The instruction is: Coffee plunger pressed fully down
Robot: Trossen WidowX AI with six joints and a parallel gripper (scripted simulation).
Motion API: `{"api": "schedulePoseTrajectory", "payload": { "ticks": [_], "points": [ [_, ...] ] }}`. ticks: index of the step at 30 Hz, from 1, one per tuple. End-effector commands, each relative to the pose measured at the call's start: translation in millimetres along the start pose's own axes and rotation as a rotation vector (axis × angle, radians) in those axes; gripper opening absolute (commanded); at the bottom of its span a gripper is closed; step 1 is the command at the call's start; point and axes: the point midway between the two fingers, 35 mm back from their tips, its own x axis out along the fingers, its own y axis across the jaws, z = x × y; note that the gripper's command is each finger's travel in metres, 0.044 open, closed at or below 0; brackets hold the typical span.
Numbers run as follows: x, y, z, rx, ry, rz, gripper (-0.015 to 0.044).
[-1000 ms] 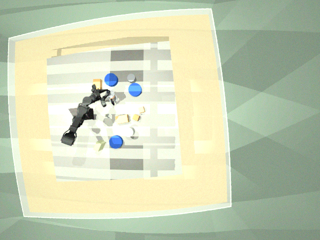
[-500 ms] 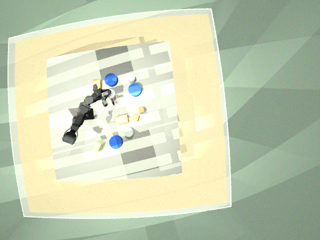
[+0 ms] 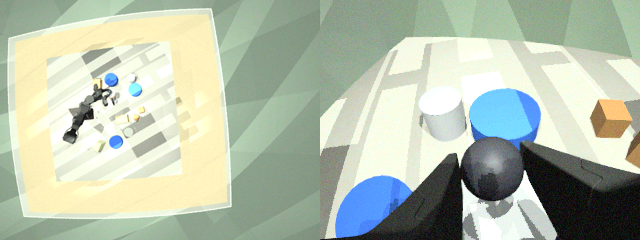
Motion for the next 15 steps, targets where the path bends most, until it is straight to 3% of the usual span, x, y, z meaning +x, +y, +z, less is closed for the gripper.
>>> {"api": "schedulePoseTrajectory", "payload": {
  "ticks": [1,15],
  "points": [
    [4.3,-0.4,-12.4,-0.026,0.042,-0.009,0.0128],
    [6.5,0.5,-11.0,-0.026,0.042,-0.009,0.0128]
  ]
}}
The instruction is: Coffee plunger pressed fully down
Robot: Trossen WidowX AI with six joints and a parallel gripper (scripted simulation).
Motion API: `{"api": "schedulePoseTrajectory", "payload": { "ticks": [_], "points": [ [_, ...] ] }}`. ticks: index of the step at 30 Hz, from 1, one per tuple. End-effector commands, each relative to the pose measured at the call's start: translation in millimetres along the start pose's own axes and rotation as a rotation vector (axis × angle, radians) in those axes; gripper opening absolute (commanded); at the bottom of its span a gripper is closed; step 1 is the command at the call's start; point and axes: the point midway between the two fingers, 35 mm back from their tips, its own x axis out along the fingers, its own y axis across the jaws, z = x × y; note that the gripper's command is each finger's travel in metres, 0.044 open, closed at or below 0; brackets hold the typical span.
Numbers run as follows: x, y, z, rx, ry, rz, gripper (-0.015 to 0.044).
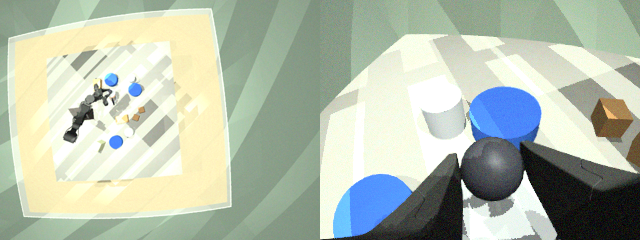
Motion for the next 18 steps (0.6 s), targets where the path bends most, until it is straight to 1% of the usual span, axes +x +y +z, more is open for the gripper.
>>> {"api": "schedulePoseTrajectory", "payload": {
  "ticks": [1,18],
  "points": [
    [3.6,-0.2,-9.4,-0.02,0.033,-0.008,0.0128],
    [6.1,0.4,-7.9,-0.02,0.033,-0.008,0.0128]
  ]
}}
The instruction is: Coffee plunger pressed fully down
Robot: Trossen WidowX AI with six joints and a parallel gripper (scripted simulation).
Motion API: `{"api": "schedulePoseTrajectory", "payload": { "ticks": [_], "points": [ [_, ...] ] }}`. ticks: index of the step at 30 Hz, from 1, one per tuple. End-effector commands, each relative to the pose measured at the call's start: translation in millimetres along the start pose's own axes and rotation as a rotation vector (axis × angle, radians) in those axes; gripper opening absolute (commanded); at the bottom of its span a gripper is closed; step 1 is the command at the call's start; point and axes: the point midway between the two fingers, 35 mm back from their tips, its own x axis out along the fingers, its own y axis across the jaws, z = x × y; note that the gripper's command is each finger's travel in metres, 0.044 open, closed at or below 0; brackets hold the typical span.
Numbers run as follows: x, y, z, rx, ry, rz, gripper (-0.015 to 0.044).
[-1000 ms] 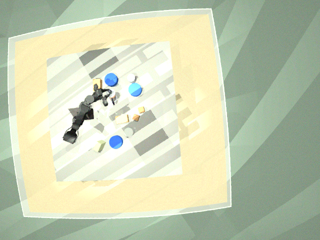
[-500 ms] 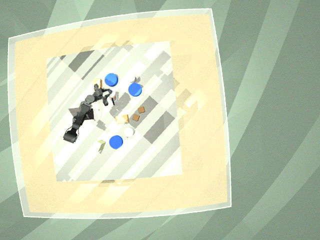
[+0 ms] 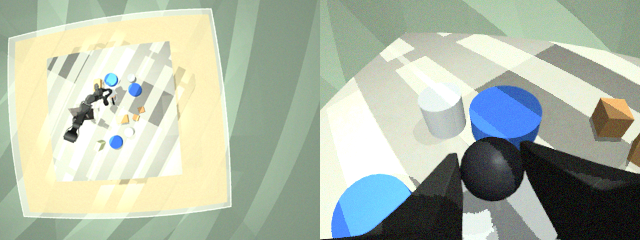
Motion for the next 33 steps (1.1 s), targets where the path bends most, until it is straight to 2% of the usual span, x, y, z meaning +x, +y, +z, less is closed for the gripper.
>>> {"api": "schedulePoseTrajectory", "payload": {
  "ticks": [1,33],
  "points": [
    [3.1,-0.1,-7.6,-0.016,0.027,-0.006,0.0128],
    [7.4,0.5,-5.4,-0.016,0.026,-0.006,0.0128]
  ]
}}
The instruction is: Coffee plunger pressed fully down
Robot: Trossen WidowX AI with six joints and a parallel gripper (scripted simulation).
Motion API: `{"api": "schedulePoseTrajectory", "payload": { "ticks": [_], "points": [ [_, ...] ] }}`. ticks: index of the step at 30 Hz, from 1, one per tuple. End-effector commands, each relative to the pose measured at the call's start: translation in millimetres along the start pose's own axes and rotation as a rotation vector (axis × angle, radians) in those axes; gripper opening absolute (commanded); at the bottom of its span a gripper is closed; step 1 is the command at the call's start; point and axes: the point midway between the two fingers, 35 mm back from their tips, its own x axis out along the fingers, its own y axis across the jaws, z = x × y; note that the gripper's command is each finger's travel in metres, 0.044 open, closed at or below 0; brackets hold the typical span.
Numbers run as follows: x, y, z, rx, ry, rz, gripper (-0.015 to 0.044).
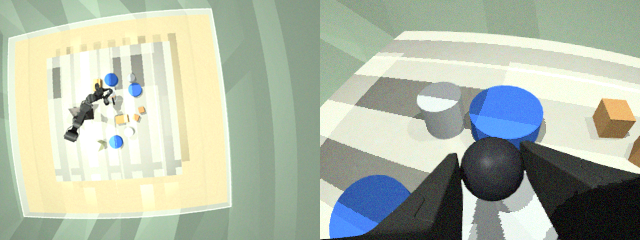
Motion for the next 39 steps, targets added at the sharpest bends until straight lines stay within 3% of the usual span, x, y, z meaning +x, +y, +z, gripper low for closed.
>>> {"api": "schedulePoseTrajectory", "payload": {
  "ticks": [1,32,39],
  "points": [
    [2.7,-0.1,-6.0,-0.012,0.02,-0.003,0.0128],
    [2.8,0.0,0.6,-0.001,0.004,-0.002,0.0128],
    [2.8,0.0,0.6,-0.001,0.004,-0.002,0.0312]
  ]
}}
